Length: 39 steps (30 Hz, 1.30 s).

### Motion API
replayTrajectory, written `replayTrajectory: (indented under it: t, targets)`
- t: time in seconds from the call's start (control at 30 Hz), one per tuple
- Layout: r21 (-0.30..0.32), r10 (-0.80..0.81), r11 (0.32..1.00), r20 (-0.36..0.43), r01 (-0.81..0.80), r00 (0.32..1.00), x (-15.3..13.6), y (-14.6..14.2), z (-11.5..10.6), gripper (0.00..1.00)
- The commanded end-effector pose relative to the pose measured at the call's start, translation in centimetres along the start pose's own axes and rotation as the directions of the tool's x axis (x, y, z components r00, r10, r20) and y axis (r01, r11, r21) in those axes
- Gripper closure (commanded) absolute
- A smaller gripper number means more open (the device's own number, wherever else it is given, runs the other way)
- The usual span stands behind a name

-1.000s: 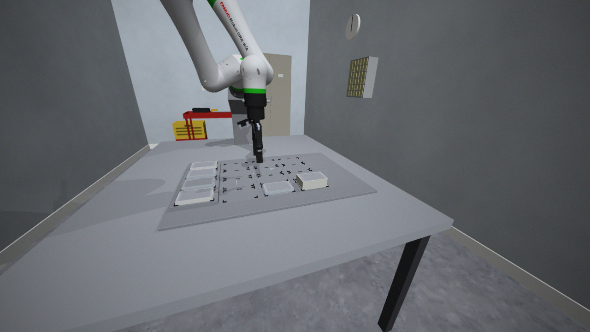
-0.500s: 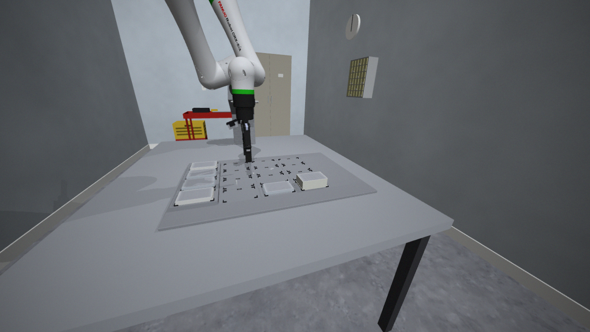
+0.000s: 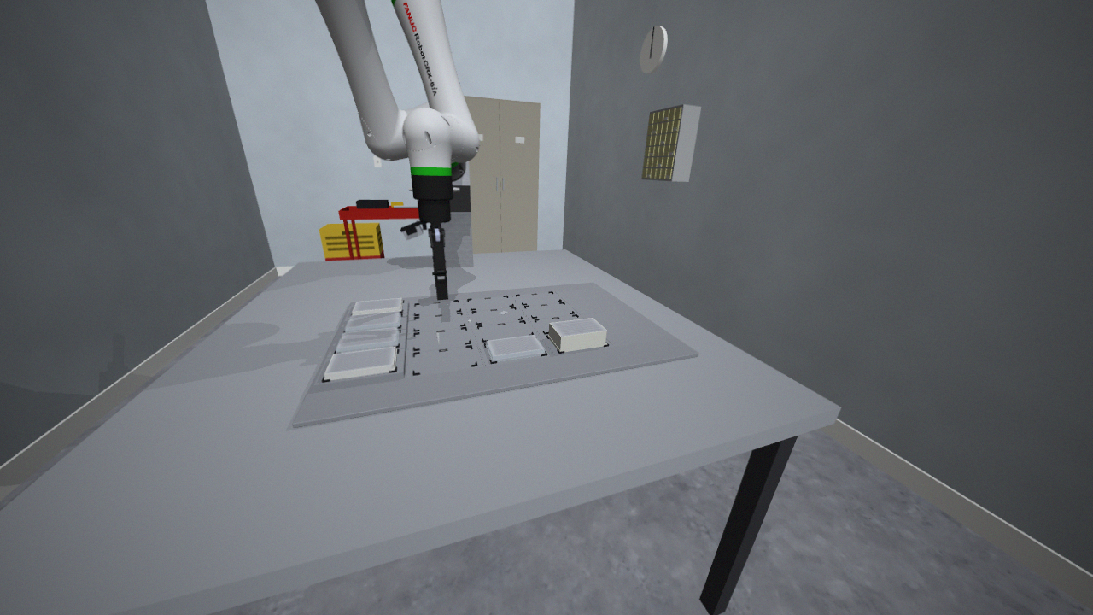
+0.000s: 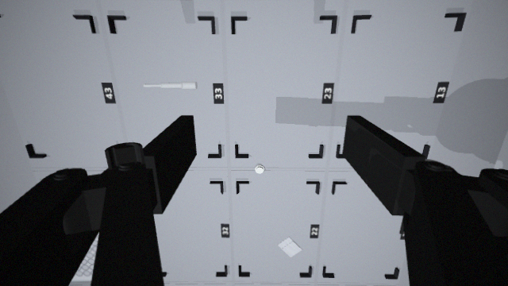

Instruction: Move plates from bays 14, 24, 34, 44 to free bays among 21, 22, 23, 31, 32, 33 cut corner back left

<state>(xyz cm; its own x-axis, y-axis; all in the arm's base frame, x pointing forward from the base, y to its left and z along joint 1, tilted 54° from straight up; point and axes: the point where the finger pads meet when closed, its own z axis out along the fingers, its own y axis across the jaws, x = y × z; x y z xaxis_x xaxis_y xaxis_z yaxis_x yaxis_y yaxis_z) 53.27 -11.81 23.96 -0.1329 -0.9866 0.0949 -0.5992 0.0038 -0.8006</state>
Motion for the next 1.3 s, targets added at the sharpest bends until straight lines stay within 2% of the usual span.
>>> replayTrajectory:
  t: [0.0, 1.27]
  targets:
    - [0.0, 0.0, 1.0, 0.002, 0.0, 1.0, 1.1, 0.7, 0.1, 0.3]
    - [0.0, -0.001, 1.0, 0.002, 0.001, 1.0, 11.6, 7.9, 1.2, 0.3]
